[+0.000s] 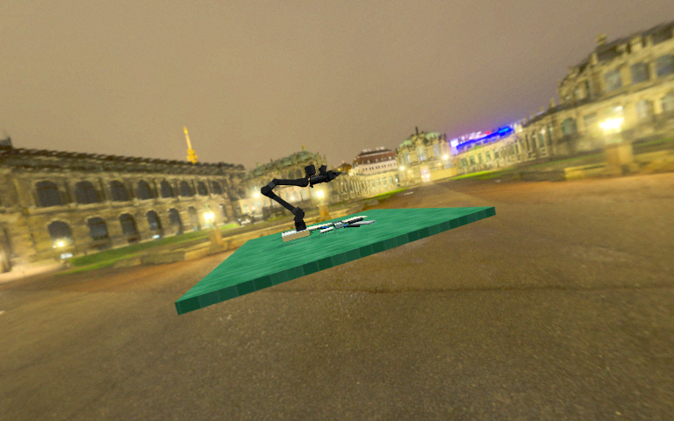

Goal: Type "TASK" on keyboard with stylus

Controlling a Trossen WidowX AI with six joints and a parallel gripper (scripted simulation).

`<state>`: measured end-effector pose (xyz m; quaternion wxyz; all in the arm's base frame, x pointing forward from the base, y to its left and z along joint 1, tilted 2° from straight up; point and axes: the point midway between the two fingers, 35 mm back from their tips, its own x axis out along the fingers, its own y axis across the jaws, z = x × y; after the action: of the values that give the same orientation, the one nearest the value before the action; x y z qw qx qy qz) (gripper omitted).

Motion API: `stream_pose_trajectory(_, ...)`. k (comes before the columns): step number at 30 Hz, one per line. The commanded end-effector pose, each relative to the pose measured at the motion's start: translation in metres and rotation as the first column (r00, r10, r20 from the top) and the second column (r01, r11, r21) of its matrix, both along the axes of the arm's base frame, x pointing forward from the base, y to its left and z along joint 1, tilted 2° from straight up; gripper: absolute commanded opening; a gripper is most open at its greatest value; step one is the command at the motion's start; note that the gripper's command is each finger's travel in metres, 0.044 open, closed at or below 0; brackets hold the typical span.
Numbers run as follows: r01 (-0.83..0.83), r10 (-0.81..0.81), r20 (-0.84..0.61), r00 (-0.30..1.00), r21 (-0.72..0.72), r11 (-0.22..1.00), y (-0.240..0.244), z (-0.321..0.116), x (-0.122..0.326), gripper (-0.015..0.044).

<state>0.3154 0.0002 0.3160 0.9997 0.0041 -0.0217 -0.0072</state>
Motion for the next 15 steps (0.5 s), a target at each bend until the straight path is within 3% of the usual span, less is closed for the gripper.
stream_pose_trajectory(1,-0.003,0.003,-0.012,1.0,0.003,1.0,0.001,-0.002,0.002,0.0414)
stream_pose_trajectory(8,-0.051,0.103,-0.455,0.884,0.125,0.991,0.038,-0.096,0.037,0.023)
stream_pose_trajectory(15,0.026,0.134,-0.85,0.509,0.17,0.985,0.078,-0.203,0.026,0.0046)
